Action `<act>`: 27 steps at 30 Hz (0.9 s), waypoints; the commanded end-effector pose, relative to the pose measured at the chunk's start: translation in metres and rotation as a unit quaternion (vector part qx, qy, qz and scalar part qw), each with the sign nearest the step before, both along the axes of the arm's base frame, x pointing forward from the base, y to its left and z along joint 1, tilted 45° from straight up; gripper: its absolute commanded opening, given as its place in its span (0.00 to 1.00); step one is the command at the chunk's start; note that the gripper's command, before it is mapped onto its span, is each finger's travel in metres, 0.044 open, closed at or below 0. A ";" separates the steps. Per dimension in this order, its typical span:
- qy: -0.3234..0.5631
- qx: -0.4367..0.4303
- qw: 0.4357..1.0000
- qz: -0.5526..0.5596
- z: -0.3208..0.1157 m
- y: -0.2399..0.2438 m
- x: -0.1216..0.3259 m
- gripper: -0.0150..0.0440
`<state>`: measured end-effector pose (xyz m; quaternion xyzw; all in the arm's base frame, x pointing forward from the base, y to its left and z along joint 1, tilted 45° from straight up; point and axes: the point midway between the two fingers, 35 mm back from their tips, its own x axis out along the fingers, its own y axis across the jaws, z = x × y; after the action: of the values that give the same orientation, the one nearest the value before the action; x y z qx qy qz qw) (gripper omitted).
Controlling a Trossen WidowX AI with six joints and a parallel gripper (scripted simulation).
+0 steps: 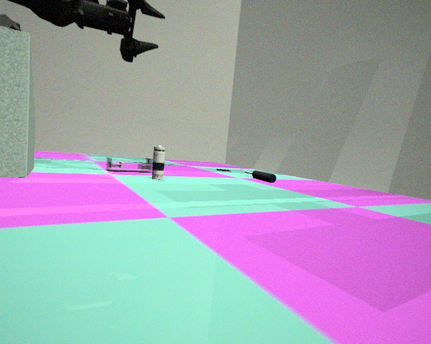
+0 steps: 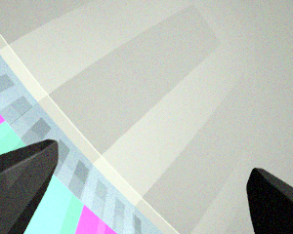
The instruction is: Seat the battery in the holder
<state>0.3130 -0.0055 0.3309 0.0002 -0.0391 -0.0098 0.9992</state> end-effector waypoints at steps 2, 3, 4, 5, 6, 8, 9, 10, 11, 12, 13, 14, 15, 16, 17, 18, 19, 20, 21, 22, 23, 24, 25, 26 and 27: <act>0.013 -0.007 1.000 0.000 -0.006 -0.001 0.004 0.84; 0.029 -0.016 0.999 0.000 -0.013 -0.003 0.008 0.80; 0.052 -0.028 0.998 0.001 -0.024 -0.004 0.013 0.75; 0.081 -0.042 0.996 0.004 -0.037 -0.007 0.020 0.71; 0.116 -0.057 0.992 0.010 -0.054 -0.009 0.027 0.67; 0.193 -0.086 0.977 0.028 -0.092 -0.015 0.038 0.58; 0.230 -0.097 0.968 0.040 -0.111 -0.018 0.041 0.53; 0.266 -0.105 0.957 0.054 -0.129 -0.020 0.043 0.49; 0.301 -0.110 0.945 0.072 -0.147 -0.021 0.044 0.44; 0.335 -0.113 0.931 0.091 -0.165 -0.021 0.043 0.40; 0.367 -0.113 0.917 0.111 -0.182 -0.021 0.042 0.35; 0.398 -0.112 0.901 0.132 -0.198 -0.021 0.039 0.31; 0.426 -0.108 0.885 0.153 -0.214 -0.021 0.035 0.26; 0.453 -0.102 0.868 0.175 -0.229 -0.020 0.031 0.25; 0.478 -0.093 0.851 0.198 -0.243 -0.019 0.025 0.25; 0.500 -0.083 0.833 0.221 -0.255 -0.018 0.019 0.25; 0.521 -0.071 0.815 0.243 -0.267 -0.017 0.013 0.25; 0.539 -0.056 0.797 0.266 -0.278 -0.015 0.006 0.25; 0.555 -0.040 0.779 0.288 -0.287 -0.013 -0.001 0.25; 0.569 -0.022 0.761 0.310 -0.296 -0.011 -0.008 0.25; 0.581 -0.002 0.743 0.332 -0.303 -0.009 -0.015 0.25; 0.591 0.019 0.725 0.353 -0.310 -0.007 -0.022 0.25; 0.598 0.042 0.708 0.373 -0.315 -0.004 -0.029 0.25; 0.604 0.067 0.691 0.391 -0.320 -0.002 -0.035 0.25; 0.606 0.087 0.678 0.406 -0.323 0.000 -0.040 0.25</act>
<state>0.2932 -0.0125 0.0235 0.0149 0.5589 0.3316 0.7599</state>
